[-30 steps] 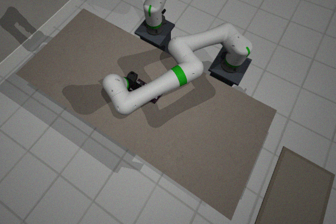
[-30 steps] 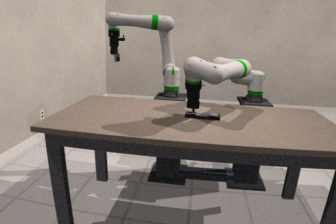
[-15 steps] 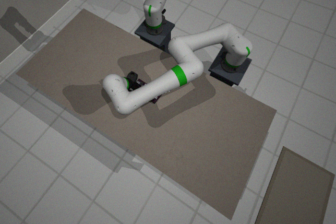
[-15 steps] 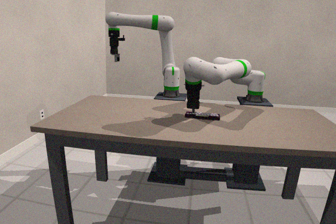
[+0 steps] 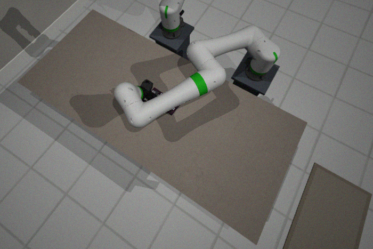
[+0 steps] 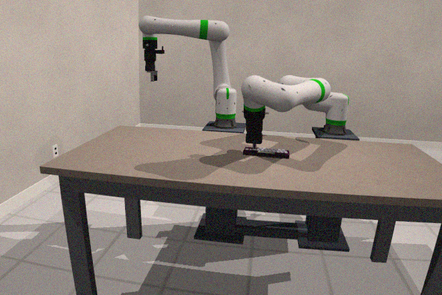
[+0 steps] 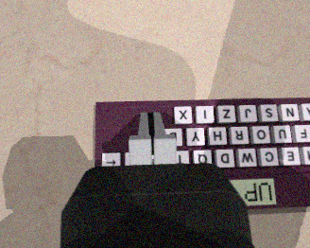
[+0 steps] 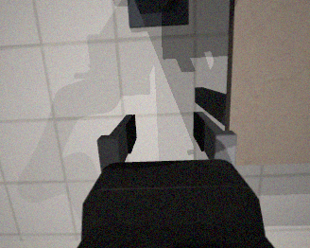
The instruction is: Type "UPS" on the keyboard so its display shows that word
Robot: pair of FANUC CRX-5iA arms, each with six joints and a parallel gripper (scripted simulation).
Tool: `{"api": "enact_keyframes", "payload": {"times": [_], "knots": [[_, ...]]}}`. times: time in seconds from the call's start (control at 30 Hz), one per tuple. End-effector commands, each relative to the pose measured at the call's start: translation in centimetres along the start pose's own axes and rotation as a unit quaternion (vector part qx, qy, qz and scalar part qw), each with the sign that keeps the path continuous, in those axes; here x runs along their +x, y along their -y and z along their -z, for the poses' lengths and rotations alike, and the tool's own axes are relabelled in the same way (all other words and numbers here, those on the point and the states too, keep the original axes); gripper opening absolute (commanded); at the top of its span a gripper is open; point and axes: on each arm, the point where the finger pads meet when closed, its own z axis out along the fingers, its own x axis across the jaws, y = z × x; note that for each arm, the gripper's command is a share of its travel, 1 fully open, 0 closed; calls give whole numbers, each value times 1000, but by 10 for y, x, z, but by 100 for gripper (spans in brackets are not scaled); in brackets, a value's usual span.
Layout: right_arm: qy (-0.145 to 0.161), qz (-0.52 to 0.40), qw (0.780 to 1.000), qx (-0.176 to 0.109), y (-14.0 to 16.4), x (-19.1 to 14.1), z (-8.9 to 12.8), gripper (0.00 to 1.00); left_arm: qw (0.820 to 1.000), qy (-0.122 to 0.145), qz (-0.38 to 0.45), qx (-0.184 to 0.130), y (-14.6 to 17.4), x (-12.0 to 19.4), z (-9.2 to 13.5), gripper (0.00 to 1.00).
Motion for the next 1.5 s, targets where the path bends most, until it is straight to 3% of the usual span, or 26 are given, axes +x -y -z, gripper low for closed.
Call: {"api": "enact_keyframes", "payload": {"times": [0.0, 0.77, 1.2, 1.47], "knots": [[0, 0, 1000, -1, 0, 0, 1, 100, 1000, 1, 0, -1, 0, 0, 1, 0], [0, 0, 1000, -1, 0, 0, 1, 100, 1000, 1, 0, -1, 6, 6, 11, 0], [0, 0, 1000, -1, 0, 0, 1, 100, 1000, 1, 0, -1, 19, 84, 4, 0], [0, 0, 1000, -1, 0, 0, 1, 100, 1000, 1, 0, -1, 21, 101, 3, 0]]}}
